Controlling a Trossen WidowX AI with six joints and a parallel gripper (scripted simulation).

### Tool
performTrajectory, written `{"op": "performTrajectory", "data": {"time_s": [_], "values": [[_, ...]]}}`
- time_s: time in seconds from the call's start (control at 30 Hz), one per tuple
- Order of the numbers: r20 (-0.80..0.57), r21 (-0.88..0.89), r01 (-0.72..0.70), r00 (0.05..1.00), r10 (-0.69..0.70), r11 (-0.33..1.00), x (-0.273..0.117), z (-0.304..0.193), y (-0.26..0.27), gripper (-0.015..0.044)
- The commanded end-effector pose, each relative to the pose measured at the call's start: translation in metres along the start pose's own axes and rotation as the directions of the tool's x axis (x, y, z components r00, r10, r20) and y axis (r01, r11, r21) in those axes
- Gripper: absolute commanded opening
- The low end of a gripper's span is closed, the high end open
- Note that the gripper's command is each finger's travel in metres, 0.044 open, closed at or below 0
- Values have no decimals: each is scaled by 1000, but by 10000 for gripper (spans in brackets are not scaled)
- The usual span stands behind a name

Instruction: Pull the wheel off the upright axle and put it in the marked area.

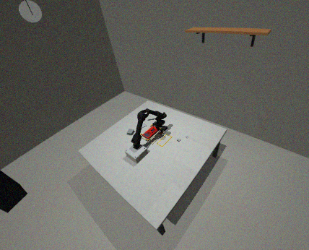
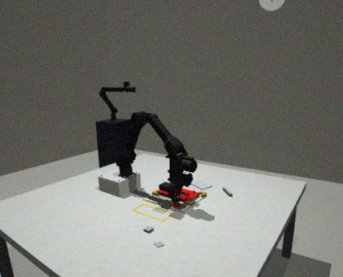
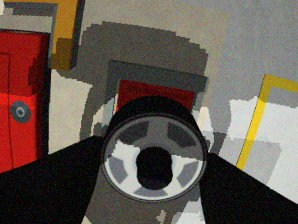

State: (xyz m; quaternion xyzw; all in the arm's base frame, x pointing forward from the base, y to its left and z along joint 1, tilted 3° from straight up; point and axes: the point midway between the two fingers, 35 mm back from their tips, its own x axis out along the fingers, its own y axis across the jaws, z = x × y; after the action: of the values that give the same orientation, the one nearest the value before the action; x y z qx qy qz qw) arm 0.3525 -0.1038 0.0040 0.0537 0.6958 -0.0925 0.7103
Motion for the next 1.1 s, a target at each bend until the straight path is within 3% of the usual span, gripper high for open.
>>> {"op": "performTrajectory", "data": {"time_s": [0.0, 1.07], "values": [[1, -1, -1, 1000, 1, 1000, -4, 0, 0, 0], [6, -2, -3, 1000, 3, 1000, -15, 0, 0, 0]]}}
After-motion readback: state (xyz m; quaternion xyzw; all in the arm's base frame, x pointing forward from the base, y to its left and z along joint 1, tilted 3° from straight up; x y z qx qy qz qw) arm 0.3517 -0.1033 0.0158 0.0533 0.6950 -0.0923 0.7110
